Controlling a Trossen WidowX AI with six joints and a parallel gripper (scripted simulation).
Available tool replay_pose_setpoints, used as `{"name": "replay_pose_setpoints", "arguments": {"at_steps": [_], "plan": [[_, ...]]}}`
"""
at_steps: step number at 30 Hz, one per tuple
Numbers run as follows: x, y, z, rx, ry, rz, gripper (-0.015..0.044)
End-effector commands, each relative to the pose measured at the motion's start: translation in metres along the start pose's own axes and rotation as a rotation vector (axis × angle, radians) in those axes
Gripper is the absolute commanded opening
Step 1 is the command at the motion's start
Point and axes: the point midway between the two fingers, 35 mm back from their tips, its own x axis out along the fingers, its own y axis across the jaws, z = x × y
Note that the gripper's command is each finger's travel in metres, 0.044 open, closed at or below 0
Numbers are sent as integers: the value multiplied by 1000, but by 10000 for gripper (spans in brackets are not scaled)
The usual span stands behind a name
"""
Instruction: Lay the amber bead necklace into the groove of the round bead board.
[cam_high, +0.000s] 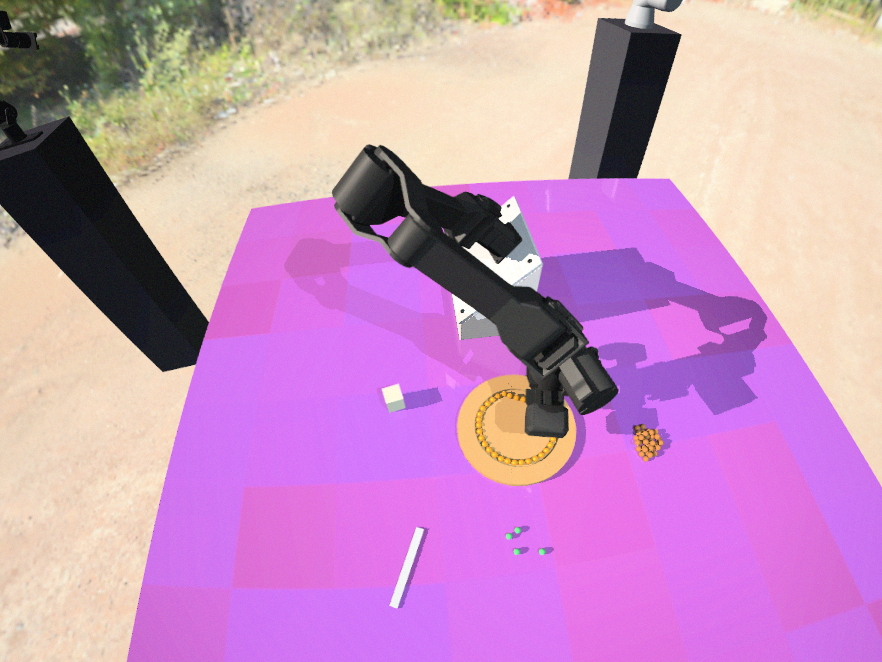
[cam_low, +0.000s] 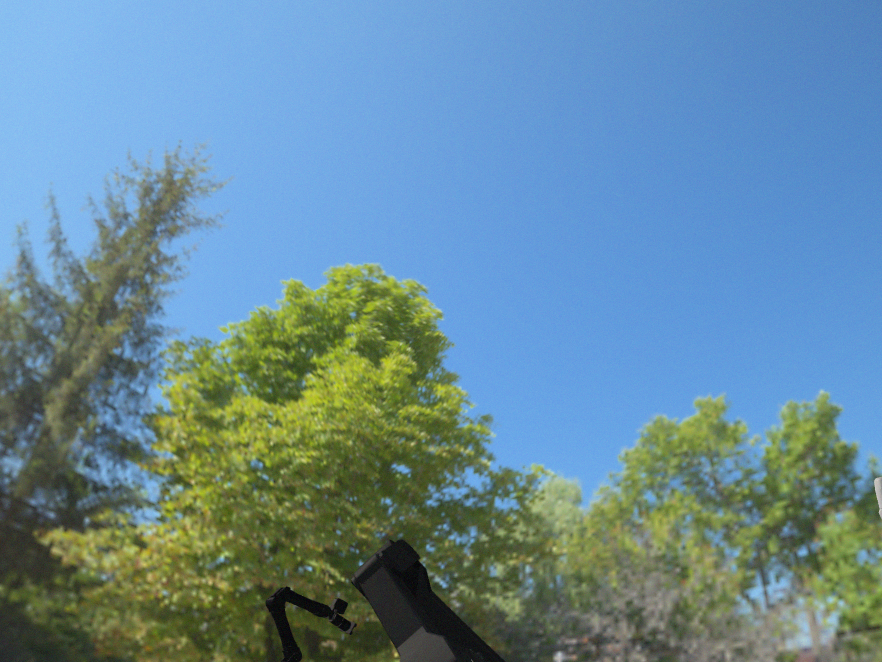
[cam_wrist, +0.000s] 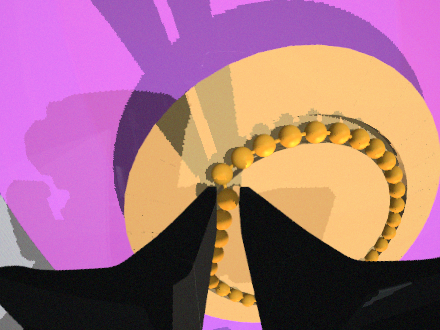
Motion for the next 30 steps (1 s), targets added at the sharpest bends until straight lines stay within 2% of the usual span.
{"name": "replay_pose_setpoints", "arguments": {"at_steps": [1,30], "plan": [[0,0,0,1,0,0,0],[-6,11,1,-5,6,2,0]]}}
